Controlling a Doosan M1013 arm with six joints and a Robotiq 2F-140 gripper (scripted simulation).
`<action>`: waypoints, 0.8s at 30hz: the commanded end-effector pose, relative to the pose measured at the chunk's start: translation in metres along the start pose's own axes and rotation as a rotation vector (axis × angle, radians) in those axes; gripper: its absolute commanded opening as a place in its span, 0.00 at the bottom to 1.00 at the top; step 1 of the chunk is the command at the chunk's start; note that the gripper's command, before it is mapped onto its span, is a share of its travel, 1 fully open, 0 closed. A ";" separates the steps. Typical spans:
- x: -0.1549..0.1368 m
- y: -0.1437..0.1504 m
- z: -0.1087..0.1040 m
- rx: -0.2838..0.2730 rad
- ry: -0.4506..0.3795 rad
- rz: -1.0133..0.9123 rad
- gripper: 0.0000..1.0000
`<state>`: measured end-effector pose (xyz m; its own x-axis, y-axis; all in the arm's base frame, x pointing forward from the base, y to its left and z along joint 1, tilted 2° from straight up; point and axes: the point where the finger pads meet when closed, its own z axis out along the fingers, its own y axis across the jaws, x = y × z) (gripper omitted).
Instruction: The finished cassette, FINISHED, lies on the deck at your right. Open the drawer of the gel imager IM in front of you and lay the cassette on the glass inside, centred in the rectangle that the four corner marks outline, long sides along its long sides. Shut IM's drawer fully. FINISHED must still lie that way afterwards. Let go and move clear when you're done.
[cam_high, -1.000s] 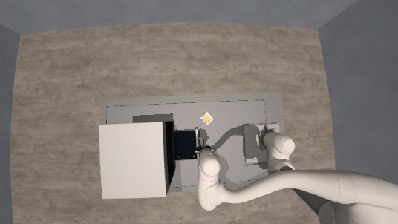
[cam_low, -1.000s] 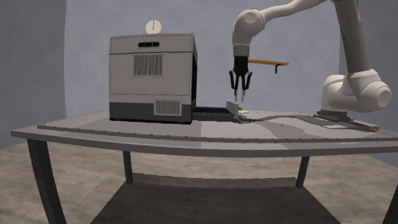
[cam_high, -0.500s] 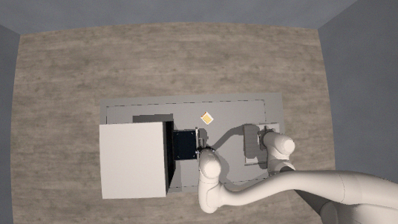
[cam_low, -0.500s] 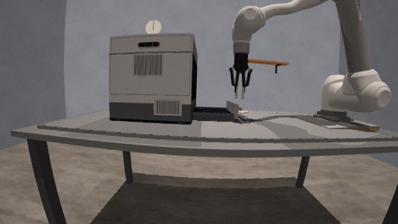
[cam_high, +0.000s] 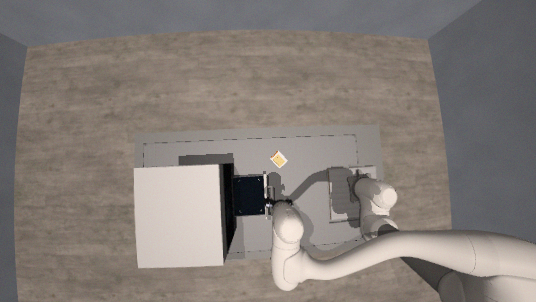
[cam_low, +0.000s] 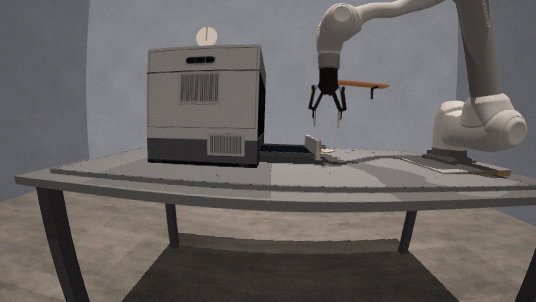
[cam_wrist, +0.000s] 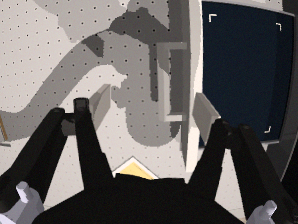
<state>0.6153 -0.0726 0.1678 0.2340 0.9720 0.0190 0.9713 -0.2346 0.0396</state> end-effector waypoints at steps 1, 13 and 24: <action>-0.001 -0.012 -0.009 0.000 -0.002 0.105 1.00; -0.004 -0.057 -0.042 -0.001 -0.002 0.472 1.00; -0.004 -0.061 -0.045 -0.001 -0.002 0.805 1.00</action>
<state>0.5532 -0.0626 0.2105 0.8155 0.5772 0.0427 0.5771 -0.8165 0.0154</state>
